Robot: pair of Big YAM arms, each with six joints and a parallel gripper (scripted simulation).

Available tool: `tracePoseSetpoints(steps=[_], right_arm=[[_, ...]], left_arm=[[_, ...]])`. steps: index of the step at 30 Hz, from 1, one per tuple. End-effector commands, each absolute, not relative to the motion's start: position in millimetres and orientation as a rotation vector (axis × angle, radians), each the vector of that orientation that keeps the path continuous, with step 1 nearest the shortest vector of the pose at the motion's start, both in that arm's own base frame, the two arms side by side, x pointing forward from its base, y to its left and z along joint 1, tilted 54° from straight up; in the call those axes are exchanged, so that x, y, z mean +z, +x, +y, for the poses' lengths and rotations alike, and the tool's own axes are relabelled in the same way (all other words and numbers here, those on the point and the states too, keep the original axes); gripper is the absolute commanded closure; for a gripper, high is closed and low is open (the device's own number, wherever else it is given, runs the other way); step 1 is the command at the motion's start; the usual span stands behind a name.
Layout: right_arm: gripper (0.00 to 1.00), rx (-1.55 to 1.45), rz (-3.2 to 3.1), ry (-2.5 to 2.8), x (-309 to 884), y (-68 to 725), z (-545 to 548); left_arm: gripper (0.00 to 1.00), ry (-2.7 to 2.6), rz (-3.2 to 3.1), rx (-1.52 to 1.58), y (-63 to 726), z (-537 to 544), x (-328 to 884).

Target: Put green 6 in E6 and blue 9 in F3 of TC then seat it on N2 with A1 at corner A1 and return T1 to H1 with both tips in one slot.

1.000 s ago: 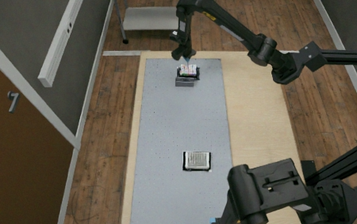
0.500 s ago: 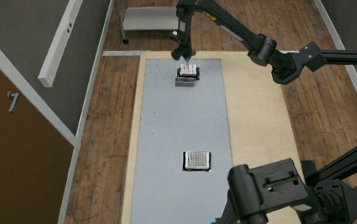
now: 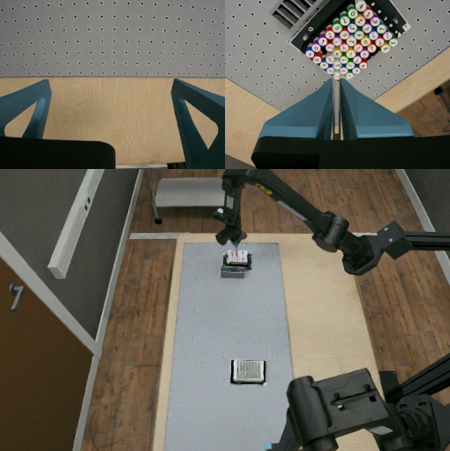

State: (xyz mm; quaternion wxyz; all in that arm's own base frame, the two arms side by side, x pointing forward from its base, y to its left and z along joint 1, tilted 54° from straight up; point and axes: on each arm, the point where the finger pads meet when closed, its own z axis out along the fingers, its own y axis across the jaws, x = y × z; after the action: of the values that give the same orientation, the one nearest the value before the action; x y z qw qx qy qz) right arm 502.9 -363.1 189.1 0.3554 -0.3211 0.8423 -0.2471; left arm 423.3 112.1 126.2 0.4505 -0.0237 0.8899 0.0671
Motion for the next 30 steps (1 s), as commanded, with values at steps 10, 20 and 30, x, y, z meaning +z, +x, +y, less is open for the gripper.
tracePoseSetpoints(steps=[10,20,30], right_arm=[[0.93,-0.611,2.186,-0.832,175.1,508.7,-354.6],[0.93,-0.609,2.188,-0.832,174.7,508.5,-354.2],[0.93,-0.61,2.178,-0.832,179.5,511.2,-355.2]], left_arm=[[0.0,-0.053,2.198,0.167,423.0,111.9,126.6],[0.0,-0.053,2.198,0.167,423.0,111.9,126.6],[0.0,-0.053,2.198,0.167,423.0,111.9,126.6]])
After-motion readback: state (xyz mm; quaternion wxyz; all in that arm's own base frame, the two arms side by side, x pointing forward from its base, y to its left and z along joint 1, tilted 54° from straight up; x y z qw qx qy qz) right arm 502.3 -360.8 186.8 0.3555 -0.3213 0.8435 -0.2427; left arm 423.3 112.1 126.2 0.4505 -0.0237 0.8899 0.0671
